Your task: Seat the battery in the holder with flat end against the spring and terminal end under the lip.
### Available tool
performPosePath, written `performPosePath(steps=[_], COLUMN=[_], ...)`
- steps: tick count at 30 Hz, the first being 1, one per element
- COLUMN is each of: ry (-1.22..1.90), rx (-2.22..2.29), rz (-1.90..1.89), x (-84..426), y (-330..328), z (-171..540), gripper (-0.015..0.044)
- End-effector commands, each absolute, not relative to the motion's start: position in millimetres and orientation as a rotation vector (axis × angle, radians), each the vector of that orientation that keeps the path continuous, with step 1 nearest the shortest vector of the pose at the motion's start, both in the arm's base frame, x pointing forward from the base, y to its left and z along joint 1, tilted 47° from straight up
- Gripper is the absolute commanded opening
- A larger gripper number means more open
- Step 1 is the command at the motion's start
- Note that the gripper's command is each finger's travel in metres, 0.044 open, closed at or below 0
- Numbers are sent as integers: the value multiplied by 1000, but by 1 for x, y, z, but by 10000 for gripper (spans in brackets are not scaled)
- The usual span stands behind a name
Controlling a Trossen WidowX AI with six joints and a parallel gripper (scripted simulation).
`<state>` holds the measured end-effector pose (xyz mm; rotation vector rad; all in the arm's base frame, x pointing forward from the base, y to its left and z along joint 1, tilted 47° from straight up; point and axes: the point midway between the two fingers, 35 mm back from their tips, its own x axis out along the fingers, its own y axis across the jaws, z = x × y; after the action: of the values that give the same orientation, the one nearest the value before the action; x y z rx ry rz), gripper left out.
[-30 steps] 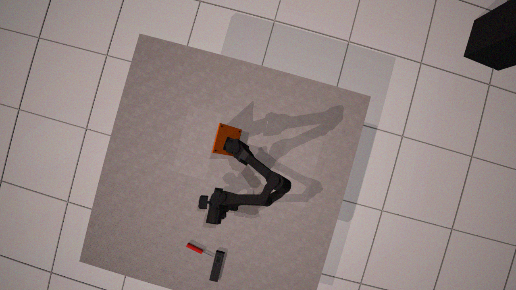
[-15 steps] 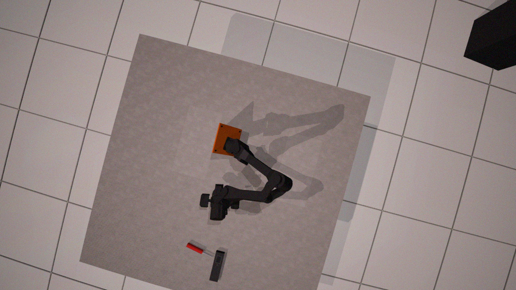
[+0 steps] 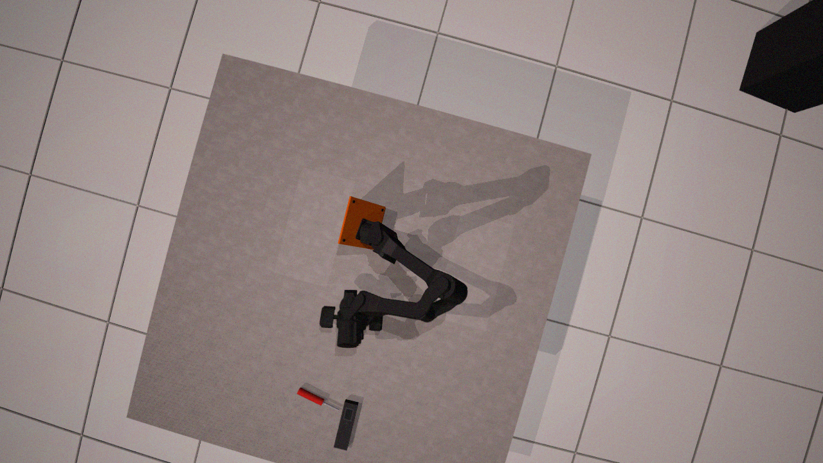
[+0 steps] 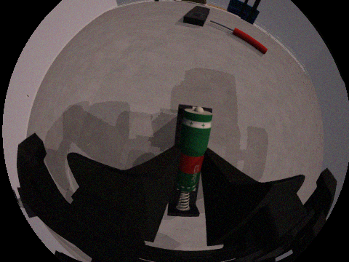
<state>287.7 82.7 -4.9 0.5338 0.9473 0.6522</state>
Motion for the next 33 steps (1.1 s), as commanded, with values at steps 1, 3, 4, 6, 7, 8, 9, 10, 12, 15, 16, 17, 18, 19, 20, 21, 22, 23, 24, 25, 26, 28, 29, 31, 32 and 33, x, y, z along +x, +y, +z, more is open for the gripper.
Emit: performPosePath(steps=[1, 3, 4, 6, 7, 8, 9, 10, 12, 15, 16, 17, 18, 19, 20, 21, 22, 23, 24, 25, 26, 28, 29, 31, 32, 33], ry=[955, 954, 954, 955, 955, 955, 955, 956, 957, 960, 961, 962, 963, 964, 966, 967, 968, 969, 971, 972, 974, 975, 976, 977, 977, 977], rx=[538, 538, 538, 537, 537, 537, 537, 536, 535, 533, 532, 531, 530, 530, 529, 529, 529, 528, 528, 527, 527, 526, 526, 525, 525, 525], rz=[645, 645, 645, 645, 645, 645, 645, 645, 644, 642, 642, 641, 640, 640, 639, 639, 638, 638, 637, 637, 636, 636, 636, 635, 635, 635], x=[282, 280, 279, 277, 277, 276, 275, 275, 274, 272, 272, 271, 271, 271, 270, 270, 269, 269, 269, 268, 268, 268, 268, 268, 268, 268], y=[82, 82, 81, 81, 81, 81, 80, 80, 80, 80, 79, 79, 79, 79, 79, 79, 79, 79, 79, 79, 79, 79, 79, 79, 79, 79], z=[-8, -8, -8, -9, -9, -9, -9, -9, -9, -10, -10, -10, -10, -10, -10, -10, -10, -10, -10, -10, -10, -10, -10, -10, -10, -10], gripper=[61, 61, 61, 61, 61, 61, 61, 61, 61, 61, 61, 61, 61, 61, 61, 61, 61, 61, 61, 61, 61, 61, 61, 61, 61, 61])
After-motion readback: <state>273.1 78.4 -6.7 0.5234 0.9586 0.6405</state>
